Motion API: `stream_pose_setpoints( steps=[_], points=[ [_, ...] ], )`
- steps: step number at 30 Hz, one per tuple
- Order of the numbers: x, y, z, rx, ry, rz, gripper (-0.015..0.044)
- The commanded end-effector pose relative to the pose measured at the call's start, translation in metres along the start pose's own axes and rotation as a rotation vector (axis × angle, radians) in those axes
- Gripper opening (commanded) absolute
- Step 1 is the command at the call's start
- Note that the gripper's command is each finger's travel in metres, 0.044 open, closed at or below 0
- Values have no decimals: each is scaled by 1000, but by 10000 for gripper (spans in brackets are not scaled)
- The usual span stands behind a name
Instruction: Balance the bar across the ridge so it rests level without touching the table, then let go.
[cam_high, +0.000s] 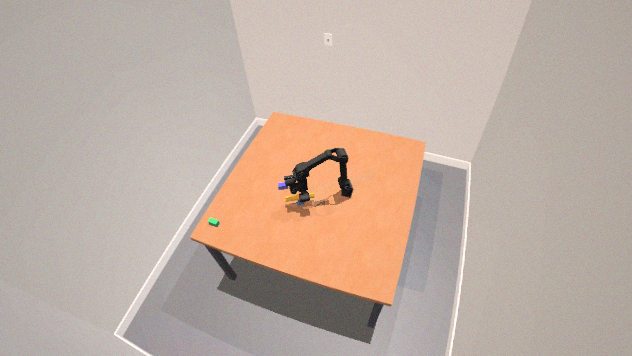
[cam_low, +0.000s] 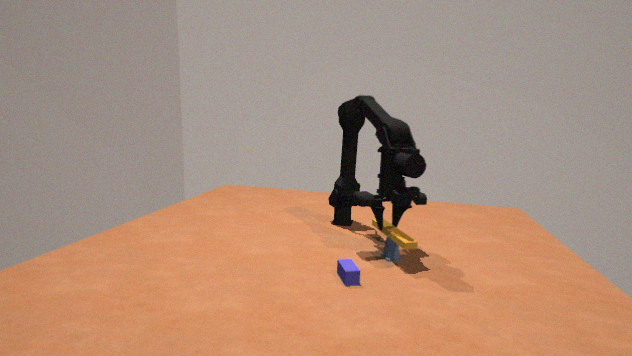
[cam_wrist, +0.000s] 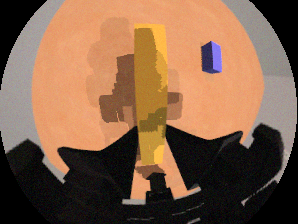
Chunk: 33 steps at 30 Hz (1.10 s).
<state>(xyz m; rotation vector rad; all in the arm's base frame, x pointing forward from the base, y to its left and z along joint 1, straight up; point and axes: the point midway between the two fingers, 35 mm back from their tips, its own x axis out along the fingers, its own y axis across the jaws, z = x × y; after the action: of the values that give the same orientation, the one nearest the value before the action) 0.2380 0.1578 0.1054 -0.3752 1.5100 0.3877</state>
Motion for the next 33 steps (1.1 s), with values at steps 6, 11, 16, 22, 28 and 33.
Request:
stream_pose_setpoints(
  steps=[6, 11, 16, 22, 28, 33],
  points=[
    [0, 0, 0, 0, 0, 0, 171],
    [0, 0, 0, 0, 0, 0, 172],
    [0, 0, 0, 0, 0, 0, 173],
    [0, 0, 0, 0, 0, 0, 185],
    [0, 0, 0, 0, 0, 0, 185],
    [0, 0, 0, 0, 0, 0, 316]
  ],
)
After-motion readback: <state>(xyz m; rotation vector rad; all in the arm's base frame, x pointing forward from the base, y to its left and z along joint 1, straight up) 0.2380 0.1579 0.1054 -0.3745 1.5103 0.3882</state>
